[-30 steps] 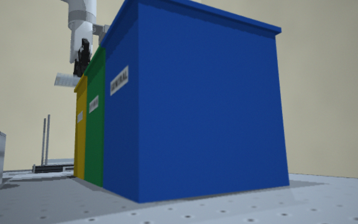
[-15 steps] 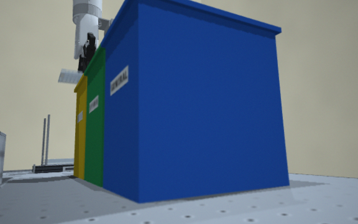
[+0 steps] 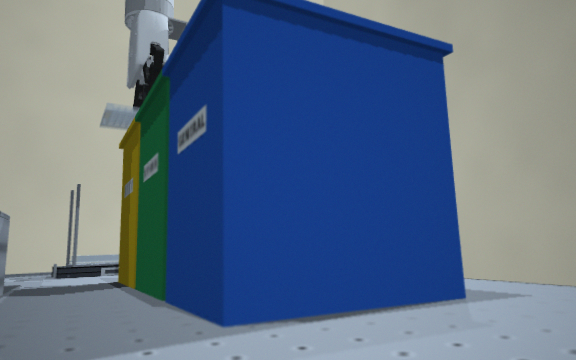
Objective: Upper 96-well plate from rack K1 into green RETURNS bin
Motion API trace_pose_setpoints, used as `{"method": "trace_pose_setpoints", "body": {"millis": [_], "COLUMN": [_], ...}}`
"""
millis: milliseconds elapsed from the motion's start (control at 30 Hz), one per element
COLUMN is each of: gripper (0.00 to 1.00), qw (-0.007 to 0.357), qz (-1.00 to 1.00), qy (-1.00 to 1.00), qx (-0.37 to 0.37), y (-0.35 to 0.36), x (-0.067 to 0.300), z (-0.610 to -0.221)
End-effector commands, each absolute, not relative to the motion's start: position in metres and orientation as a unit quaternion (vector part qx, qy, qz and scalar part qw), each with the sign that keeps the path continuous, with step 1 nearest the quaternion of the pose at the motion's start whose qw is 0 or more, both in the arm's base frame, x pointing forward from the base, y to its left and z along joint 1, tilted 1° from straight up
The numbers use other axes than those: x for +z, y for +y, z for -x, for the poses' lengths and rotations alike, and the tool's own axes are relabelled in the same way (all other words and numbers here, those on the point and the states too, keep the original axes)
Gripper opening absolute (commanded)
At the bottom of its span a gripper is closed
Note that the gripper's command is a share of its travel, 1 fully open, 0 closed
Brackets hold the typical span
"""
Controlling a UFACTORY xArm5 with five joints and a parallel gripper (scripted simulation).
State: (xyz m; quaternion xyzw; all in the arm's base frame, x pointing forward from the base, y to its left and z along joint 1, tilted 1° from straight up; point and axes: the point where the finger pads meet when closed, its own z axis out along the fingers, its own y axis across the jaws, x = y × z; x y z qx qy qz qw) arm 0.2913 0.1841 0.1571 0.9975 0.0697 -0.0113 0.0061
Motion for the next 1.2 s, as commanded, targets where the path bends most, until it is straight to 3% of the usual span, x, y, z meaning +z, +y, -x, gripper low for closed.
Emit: {"method": "trace_pose_setpoints", "body": {"millis": [0,1167], "gripper": [0.00,0.00], "qw": [0.005,0.002], "qz": [-0.997,-0.997], "qy": [0.070,0.070], "qx": [-0.010,-0.011], "y": [0.169,0.071], "x": [0.158,0.154], "z": [-0.297,-0.327]}}
